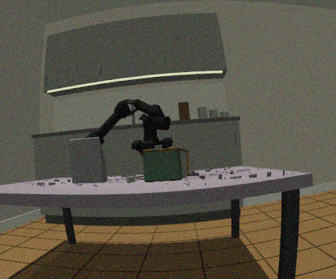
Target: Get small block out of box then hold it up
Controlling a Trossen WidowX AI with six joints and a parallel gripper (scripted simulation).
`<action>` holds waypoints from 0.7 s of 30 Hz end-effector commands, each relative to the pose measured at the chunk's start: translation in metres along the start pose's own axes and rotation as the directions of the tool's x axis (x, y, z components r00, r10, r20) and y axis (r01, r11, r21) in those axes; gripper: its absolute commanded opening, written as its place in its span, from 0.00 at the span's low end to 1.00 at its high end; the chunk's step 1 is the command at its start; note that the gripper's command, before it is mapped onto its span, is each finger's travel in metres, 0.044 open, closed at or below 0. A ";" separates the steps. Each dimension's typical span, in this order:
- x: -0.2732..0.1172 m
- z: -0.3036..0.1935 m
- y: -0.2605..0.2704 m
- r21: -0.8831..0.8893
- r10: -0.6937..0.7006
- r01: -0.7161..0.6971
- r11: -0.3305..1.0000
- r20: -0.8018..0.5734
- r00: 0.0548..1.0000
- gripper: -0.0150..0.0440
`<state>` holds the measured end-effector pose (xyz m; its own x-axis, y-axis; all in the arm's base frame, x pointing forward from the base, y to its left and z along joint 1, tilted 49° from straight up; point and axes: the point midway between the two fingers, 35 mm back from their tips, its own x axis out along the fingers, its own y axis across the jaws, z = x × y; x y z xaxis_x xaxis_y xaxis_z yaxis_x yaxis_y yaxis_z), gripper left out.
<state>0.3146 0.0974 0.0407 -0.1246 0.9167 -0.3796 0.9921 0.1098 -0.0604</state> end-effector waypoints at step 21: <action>0.014 -0.042 0.000 0.004 0.003 -0.003 1.000 -0.006 1.000 0.93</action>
<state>0.3135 0.1226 0.0687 -0.1249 0.9174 -0.3779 0.9920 0.1091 -0.0631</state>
